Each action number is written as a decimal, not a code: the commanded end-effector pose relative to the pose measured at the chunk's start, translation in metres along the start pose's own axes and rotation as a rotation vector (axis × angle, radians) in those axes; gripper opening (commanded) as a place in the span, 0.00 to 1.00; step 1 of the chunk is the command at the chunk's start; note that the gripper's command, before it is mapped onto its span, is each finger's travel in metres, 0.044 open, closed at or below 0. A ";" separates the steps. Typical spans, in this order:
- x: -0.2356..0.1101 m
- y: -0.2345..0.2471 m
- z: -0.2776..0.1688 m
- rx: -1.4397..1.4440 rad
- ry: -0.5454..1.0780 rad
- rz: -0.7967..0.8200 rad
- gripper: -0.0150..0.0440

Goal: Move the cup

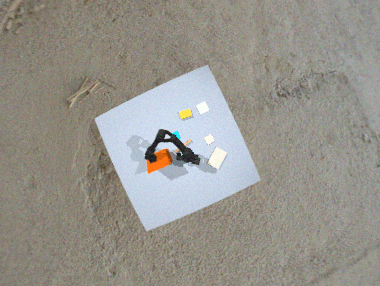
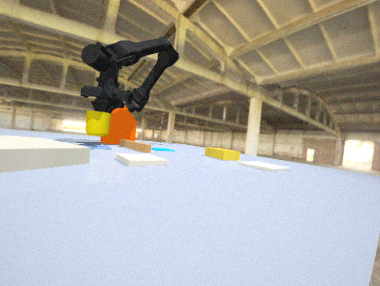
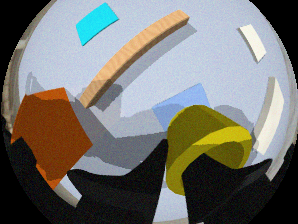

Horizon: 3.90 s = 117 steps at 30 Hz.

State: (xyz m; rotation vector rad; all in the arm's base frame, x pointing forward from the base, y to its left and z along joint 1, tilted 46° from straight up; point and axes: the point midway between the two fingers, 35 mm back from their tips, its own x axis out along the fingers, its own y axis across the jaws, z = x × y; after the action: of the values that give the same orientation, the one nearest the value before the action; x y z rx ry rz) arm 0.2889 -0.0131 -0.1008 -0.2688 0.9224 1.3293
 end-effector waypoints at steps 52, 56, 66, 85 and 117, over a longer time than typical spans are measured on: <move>-0.017 0.039 0.045 -0.002 -0.001 -0.002 0.25; -0.017 0.044 0.051 -0.002 -0.001 -0.002 0.25; -0.017 0.057 0.065 -0.002 -0.001 -0.001 0.25; -0.018 0.080 0.092 -0.001 -0.002 0.001 0.25; -0.019 0.119 0.136 0.000 -0.004 0.003 0.25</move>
State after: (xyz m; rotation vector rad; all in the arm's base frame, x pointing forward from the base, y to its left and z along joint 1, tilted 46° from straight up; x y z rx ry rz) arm 0.2410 0.0904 0.0343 -0.2731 0.9168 1.3319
